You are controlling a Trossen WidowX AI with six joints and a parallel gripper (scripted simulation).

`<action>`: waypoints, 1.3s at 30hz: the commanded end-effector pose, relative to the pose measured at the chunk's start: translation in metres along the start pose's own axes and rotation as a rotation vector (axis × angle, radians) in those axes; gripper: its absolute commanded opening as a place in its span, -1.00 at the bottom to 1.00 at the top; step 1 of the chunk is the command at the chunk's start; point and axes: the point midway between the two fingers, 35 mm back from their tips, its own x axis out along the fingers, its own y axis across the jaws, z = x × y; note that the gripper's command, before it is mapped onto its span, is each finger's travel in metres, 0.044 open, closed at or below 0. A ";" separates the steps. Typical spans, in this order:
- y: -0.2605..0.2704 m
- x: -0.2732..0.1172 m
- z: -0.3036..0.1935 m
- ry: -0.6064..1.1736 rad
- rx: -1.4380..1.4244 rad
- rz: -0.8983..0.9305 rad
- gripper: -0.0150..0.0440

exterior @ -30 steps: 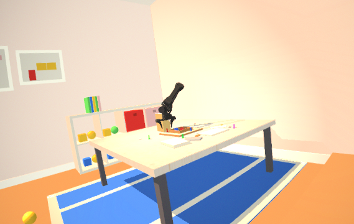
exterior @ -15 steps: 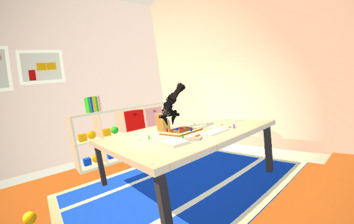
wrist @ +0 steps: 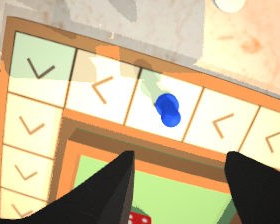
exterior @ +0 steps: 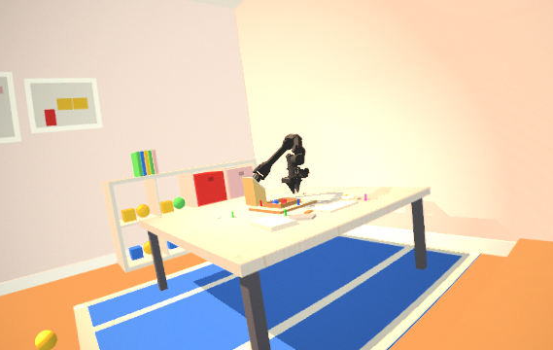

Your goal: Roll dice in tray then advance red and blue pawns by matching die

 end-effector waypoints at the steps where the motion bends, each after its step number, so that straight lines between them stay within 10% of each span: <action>1: 0.003 0.000 0.010 -0.006 -0.030 0.010 0.19; 39: 0.002 0.056 0.008 -0.007 -0.030 0.013 0.10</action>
